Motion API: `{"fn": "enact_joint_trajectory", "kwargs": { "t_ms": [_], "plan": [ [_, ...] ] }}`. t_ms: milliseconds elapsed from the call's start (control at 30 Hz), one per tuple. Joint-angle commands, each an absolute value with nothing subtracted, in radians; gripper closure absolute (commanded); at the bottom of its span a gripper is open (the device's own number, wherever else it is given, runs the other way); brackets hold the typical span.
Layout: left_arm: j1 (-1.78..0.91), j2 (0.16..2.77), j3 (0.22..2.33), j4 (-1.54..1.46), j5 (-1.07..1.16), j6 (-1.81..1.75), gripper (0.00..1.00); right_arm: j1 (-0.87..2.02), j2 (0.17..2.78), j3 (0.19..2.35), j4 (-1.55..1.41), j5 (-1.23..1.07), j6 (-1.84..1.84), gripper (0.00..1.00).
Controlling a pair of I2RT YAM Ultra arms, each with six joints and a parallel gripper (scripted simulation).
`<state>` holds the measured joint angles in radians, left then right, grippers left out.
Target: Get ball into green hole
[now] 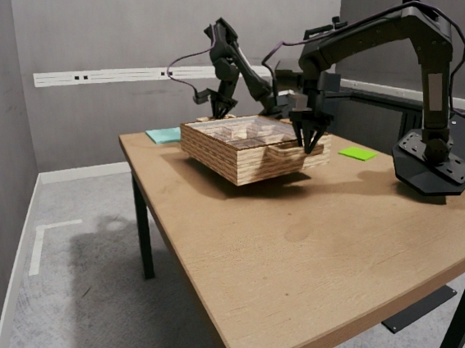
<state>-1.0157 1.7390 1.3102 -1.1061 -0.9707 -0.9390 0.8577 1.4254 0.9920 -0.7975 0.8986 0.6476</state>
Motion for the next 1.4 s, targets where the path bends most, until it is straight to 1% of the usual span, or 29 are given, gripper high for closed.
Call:
{"fn": "enact_joint_trajectory", "kwargs": {
  "t_ms": [0, 33, 267, 300, 333, 500, 533, 633, 833, 900, 967, 1167, 1200, 1367],
  "plan": [
    [-1.117, 1.739, 1.354, -0.912, -0.982, -0.920, 1.00, 0.938, 1.392, 0.989, -0.596, 0.840, 0.591, 1.00],
    [-1.112, 1.707, 1.316, -0.904, -0.980, -0.914, 1.00, 0.942, 1.392, 0.987, -0.593, 0.845, 0.591, 1.00],
    [-1.106, 1.695, 1.293, -0.879, -0.955, -0.888, 1.00, 0.956, 1.413, 1.026, -0.616, 0.849, 0.601, 1.00],
    [-1.097, 1.683, 1.279, -0.815, -0.944, -0.847, 1.00, 0.967, 1.423, 1.030, -0.669, 0.888, 0.643, 1.00],
    [-1.089, 1.680, 1.276, -0.817, -0.916, -0.830, 1.00, 0.969, 1.444, 1.065, -0.727, 0.876, 0.680, 1.00],
    [-1.049, 1.651, 1.234, -0.735, -0.872, -0.767, 1.00, 0.998, 1.481, 1.131, -0.851, 0.910, 0.747, 1.00],
    [-1.046, 1.646, 1.224, -0.749, -0.879, -0.777, 1.00, 0.997, 1.473, 1.130, -0.805, 0.893, 0.717, 1.00],
    [-1.045, 1.629, 1.243, -0.752, -0.875, -0.776, 1.00, 0.995, 1.479, 1.140, -0.797, 0.888, 0.704, 1.00],
    [-1.052, 1.672, 1.249, -0.753, -0.869, -0.782, 1.00, 0.996, 1.486, 1.147, -0.802, 0.882, 0.706, 1.00],
    [-1.057, 1.694, 1.285, -0.854, -0.876, -0.848, 1.00, 0.983, 1.481, 1.154, -0.765, 0.838, 0.664, 1.00],
    [-1.074, 1.694, 1.283, -0.853, -0.931, -0.868, 1.00, 0.970, 1.436, 1.074, -0.702, 0.852, 0.644, 1.00],
    [-1.111, 1.745, 1.360, -0.996, -0.978, -0.962, 1.00, 0.922, 1.409, 1.022, -0.610, 0.803, 0.583, 1.00],
    [-1.111, 1.738, 1.357, -0.955, -0.952, -0.930, 1.00, 0.925, 1.403, 1.008, -0.623, 0.810, 0.593, 1.00],
    [-1.113, 1.743, 1.361, -0.946, -0.946, -0.914, 1.00, 0.931, 1.408, 1.008, -0.614, 0.809, 0.585, 1.00]
  ]
}}
